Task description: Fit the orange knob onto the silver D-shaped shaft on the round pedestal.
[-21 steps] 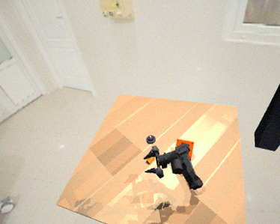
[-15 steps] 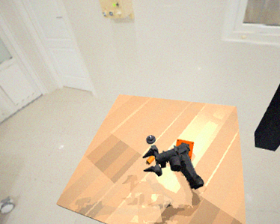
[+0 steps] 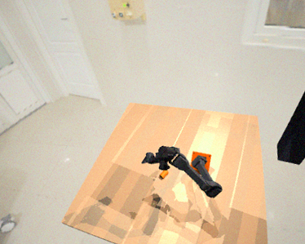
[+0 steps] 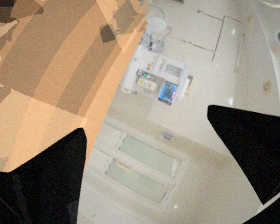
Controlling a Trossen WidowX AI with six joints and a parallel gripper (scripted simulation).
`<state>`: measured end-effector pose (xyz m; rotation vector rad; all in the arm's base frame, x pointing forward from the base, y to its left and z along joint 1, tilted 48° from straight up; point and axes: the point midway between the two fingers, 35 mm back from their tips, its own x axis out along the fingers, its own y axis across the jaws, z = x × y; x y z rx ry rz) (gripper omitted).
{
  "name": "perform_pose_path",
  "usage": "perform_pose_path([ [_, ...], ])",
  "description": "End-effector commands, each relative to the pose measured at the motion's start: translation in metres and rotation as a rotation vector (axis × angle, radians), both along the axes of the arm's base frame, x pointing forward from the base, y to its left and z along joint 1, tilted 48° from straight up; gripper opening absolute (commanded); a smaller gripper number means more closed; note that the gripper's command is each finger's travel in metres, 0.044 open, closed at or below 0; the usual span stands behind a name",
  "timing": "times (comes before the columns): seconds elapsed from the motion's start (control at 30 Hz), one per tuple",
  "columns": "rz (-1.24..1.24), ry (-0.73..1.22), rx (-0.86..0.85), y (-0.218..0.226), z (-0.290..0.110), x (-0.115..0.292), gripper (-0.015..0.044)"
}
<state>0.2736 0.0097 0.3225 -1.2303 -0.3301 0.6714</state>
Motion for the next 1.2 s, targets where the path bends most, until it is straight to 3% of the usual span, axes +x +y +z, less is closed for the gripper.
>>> perform_pose_path([
  [0.0,0.028,0.460,0.178,0.023,-0.069,0.022,0.0440],
  [0.23,0.051,0.978,0.240,0.058,-0.144,0.011,0.0440],
  [0.47,0.049,1.512,0.169,0.090,-0.204,-0.032,0.0440],
  [1.17,0.049,1.534,0.163,0.108,-0.228,-0.034,0.0440],
])
